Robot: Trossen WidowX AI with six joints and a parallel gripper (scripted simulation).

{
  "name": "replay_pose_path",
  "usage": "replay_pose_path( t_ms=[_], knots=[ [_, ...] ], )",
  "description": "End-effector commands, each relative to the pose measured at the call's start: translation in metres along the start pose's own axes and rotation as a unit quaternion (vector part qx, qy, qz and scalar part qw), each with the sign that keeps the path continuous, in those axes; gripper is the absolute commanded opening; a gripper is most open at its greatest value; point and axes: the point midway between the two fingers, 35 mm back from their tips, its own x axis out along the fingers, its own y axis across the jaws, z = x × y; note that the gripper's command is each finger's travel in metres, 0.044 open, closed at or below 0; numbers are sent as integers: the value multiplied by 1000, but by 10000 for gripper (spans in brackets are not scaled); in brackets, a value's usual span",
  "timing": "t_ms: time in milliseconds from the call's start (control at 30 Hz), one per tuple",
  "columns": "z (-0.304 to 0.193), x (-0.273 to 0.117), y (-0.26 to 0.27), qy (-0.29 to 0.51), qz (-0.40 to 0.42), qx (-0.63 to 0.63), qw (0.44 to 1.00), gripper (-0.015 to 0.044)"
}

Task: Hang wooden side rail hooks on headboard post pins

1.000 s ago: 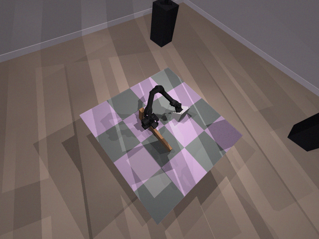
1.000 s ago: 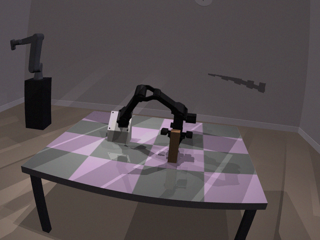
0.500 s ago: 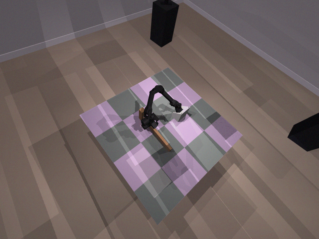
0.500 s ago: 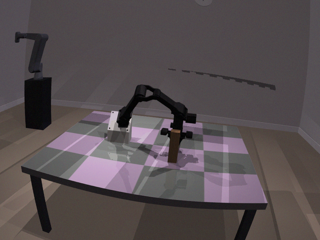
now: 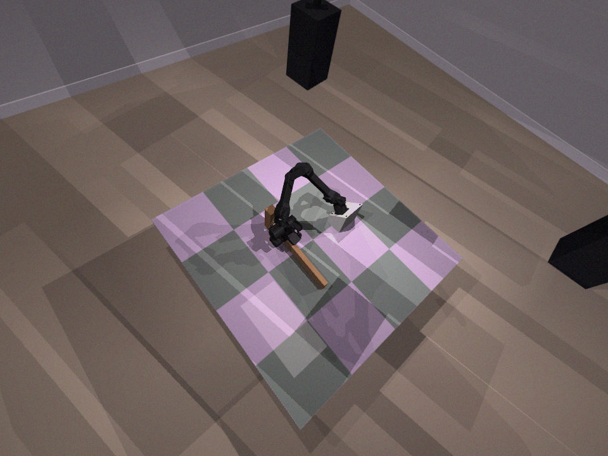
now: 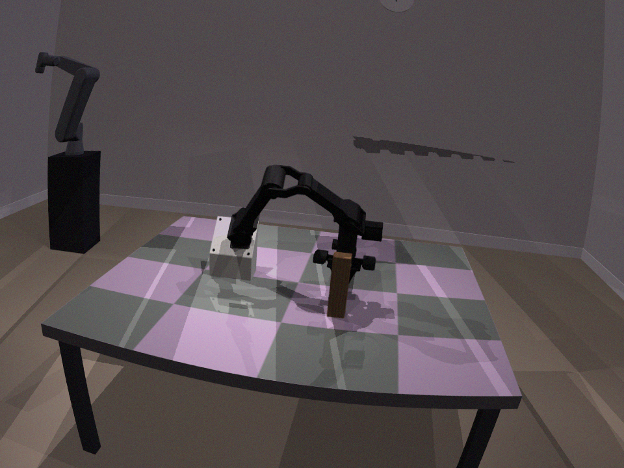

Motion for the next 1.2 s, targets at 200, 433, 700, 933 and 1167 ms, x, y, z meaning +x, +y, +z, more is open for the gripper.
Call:
replay_pose_path(
  t_ms=[200,433,700,933,1167],
  knots=[
    [-3,-2,-1,1,-4,2,1000,0],
    [-4,-2,-1,1,-4,2,1000,0],
    [-5,-3,-2,1,-4,2,1000,0],
    [-6,-3,-2,1,-4,2,1000,0],
    [-7,-3,-2,1,-4,2,1000,0]
  ],
)
